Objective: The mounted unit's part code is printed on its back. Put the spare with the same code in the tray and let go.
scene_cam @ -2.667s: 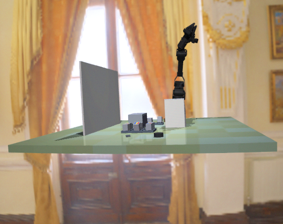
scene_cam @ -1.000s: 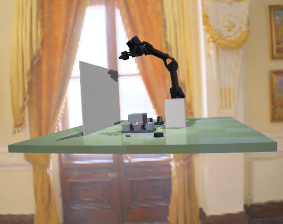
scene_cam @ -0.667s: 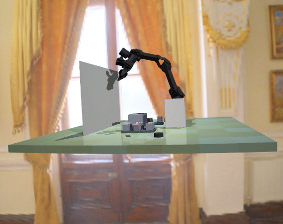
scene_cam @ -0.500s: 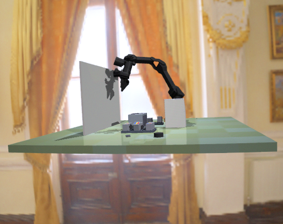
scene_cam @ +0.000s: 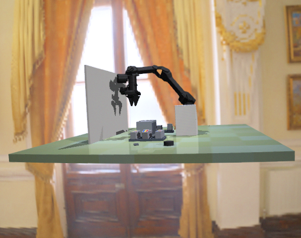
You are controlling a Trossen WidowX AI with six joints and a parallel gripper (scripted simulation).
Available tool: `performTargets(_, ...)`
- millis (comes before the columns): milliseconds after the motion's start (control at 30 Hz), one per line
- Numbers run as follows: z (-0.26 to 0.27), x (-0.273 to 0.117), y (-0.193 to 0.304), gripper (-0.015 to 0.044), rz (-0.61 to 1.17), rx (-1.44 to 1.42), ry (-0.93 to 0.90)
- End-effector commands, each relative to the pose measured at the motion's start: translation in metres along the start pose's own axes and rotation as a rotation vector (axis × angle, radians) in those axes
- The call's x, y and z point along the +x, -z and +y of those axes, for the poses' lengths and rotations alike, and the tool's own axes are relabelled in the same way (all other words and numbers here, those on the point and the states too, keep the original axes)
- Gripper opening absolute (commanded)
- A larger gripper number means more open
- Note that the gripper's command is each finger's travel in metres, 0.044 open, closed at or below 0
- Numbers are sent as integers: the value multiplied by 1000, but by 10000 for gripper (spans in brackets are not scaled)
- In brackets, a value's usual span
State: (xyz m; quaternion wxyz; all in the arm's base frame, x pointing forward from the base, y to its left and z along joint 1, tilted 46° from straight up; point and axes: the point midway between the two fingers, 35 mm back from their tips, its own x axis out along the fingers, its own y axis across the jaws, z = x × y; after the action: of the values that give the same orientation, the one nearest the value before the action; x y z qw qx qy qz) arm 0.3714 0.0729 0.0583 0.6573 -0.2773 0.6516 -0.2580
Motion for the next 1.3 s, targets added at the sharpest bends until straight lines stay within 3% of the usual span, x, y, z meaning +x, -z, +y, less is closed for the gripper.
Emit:
performTargets(0,-1,1,0,440,4,8,8)
performTargets(333,10,2,5,440,2,-53,3)
performTargets(667,137,25,118,440,-12,-923,-31)
performTargets(900,170,61,210,440,3,-1506,-12)
performTargets(1200,171,63,215,440,5,-1535,-10)
performTargets(1267,172,71,213,387,5,-1535,-10)
